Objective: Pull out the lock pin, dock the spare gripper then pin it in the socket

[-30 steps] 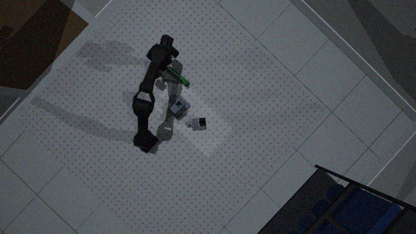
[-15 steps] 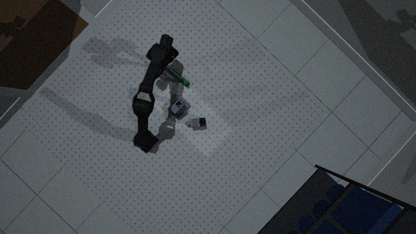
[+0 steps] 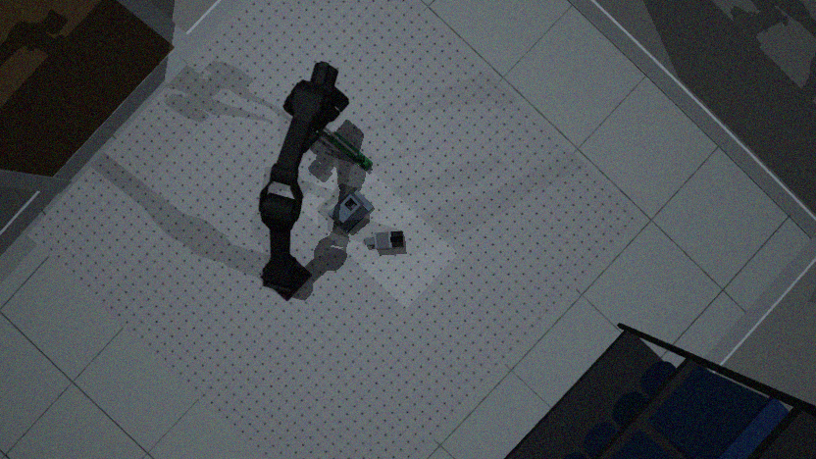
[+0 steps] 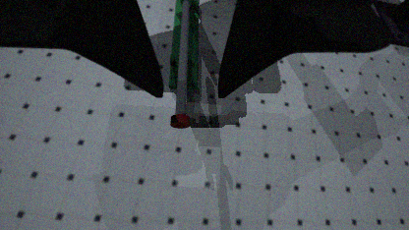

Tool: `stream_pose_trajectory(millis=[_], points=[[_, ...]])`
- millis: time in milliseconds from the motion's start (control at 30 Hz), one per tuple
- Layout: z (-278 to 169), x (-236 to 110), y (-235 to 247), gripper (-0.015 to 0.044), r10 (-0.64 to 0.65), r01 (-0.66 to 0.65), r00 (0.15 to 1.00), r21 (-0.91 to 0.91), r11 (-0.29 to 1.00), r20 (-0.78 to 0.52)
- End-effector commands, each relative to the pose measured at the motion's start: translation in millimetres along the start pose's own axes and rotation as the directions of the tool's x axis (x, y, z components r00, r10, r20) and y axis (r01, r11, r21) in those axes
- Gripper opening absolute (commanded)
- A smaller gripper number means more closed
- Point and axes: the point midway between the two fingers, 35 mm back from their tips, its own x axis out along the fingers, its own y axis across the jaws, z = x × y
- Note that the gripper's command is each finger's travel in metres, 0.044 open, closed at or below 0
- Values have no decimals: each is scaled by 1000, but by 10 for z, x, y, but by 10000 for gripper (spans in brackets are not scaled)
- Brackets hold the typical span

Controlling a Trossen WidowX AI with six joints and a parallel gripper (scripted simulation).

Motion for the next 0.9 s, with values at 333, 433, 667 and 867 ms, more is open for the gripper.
stream_pose_trajectory(millis=[333, 433, 667, 867], points=[[30, -372, 43, 200, 3, -3, 1000, -3, 1000, -1], [20, -295, 38, 279, 3, -3, 1000, -3, 1000, -1], [-373, -764, 22, 200, -64, 64, 998, -6, 998, -5], [-533, -946, 41, 180, -89, 89, 996, -12, 996, -10]])
